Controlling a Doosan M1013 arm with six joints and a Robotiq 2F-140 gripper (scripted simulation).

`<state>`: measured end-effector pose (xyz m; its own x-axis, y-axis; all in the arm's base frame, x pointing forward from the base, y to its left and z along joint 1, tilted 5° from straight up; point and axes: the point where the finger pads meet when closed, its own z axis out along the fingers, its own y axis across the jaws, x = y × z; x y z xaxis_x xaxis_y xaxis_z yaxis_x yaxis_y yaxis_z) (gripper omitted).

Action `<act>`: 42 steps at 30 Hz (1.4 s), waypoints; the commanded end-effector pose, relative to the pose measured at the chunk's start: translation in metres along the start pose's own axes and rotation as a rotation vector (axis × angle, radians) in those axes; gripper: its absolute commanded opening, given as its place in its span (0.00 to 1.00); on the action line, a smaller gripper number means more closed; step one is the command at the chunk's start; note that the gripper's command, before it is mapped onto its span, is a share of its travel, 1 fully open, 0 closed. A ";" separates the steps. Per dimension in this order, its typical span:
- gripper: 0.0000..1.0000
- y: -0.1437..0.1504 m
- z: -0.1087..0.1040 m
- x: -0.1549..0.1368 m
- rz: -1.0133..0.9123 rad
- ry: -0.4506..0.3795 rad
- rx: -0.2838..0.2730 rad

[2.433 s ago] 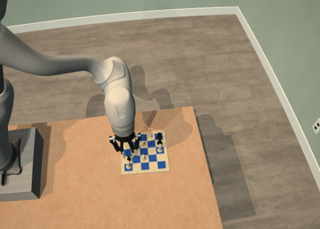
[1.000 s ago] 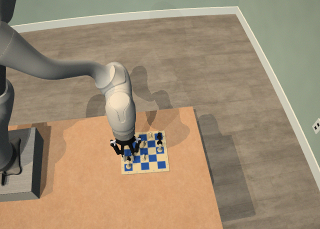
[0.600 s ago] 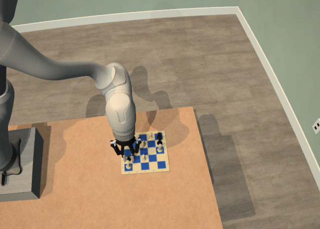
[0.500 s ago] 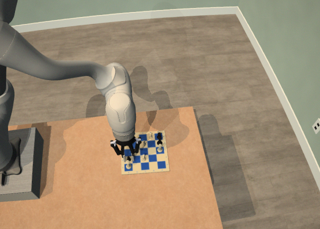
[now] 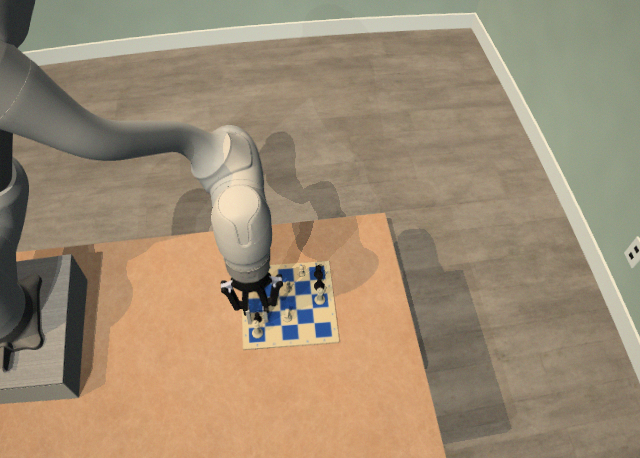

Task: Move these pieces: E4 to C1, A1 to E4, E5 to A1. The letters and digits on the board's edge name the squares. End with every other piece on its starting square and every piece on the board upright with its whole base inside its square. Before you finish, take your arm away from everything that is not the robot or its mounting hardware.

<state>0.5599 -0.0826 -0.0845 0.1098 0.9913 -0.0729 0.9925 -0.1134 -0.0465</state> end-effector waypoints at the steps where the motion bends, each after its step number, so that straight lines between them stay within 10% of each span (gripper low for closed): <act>1: 0.20 0.000 0.000 0.000 0.000 0.000 0.000; 13: 0.20 0.000 0.000 0.000 0.000 0.000 0.000; 14: 0.00 0.000 0.000 0.000 0.000 0.000 0.000; 42: 0.00 0.000 0.000 0.000 0.000 0.000 0.000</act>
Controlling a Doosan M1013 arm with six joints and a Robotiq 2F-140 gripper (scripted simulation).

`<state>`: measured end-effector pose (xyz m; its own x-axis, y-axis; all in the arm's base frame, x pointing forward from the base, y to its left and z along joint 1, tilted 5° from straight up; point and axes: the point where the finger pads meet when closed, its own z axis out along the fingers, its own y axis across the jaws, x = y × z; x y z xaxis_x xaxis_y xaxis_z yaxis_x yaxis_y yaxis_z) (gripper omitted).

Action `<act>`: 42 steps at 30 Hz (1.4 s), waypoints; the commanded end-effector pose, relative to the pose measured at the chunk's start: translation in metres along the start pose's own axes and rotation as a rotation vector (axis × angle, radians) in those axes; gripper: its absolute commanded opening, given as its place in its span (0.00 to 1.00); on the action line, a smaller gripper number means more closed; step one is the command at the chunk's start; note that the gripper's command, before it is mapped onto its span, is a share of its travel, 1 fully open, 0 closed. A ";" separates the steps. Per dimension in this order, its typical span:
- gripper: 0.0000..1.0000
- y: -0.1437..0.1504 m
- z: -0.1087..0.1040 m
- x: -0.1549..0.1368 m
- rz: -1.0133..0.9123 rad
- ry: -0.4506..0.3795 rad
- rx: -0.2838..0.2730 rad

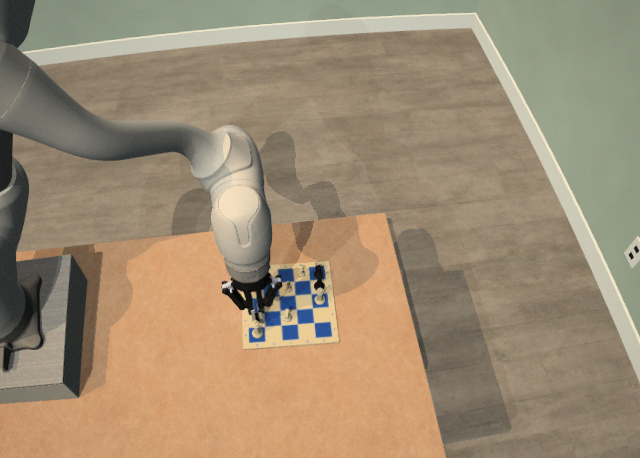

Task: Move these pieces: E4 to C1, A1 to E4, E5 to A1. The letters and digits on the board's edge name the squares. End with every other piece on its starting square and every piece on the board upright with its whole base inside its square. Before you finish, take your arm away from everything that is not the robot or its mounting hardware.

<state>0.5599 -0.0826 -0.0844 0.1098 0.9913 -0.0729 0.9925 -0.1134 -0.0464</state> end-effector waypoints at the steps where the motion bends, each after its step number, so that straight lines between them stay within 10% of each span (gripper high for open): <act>1: 0.00 0.000 0.000 0.000 0.000 0.000 0.000; 11: 0.00 0.000 -0.009 0.000 0.000 0.000 0.000; 27: 0.00 0.000 -0.096 0.000 0.000 0.000 0.000; 42: 0.00 0.018 -0.101 0.021 0.010 0.000 0.000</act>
<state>0.5699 -0.0716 0.0146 0.1109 0.9912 -0.0729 0.9923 -0.1145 -0.0466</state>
